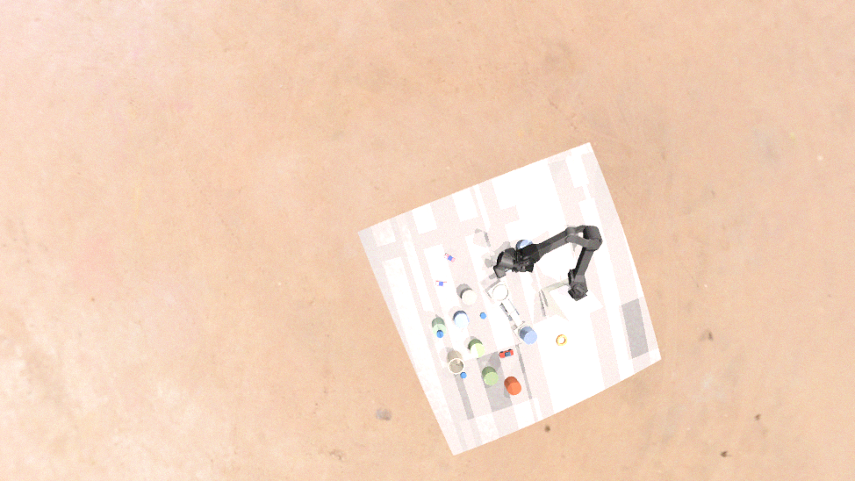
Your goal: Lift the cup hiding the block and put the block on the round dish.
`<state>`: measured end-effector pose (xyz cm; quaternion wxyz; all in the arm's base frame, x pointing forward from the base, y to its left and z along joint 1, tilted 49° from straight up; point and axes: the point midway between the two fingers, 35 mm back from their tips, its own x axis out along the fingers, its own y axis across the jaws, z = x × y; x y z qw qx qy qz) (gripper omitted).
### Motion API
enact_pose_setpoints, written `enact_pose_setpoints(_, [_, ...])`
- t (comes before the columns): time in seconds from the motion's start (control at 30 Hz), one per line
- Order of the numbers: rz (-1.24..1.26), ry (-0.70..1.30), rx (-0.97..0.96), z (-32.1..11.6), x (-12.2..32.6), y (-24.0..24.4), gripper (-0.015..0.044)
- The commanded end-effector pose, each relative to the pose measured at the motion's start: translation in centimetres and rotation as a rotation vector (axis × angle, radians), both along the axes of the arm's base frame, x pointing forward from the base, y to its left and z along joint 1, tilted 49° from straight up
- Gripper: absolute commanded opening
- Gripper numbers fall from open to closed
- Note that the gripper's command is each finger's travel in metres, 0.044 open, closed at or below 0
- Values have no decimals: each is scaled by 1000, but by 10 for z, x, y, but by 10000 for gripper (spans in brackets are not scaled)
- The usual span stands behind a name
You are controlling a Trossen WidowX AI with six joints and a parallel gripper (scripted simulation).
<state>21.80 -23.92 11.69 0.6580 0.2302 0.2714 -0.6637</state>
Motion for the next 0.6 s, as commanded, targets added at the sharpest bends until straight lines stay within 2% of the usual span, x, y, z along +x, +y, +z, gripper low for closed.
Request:
enact_pose_setpoints(0.0, [2, -15, 0, 10, 4, 9, 440])
enact_pose_setpoints(0.57, [-34, -17, 0, 59, 0, 73, 440])
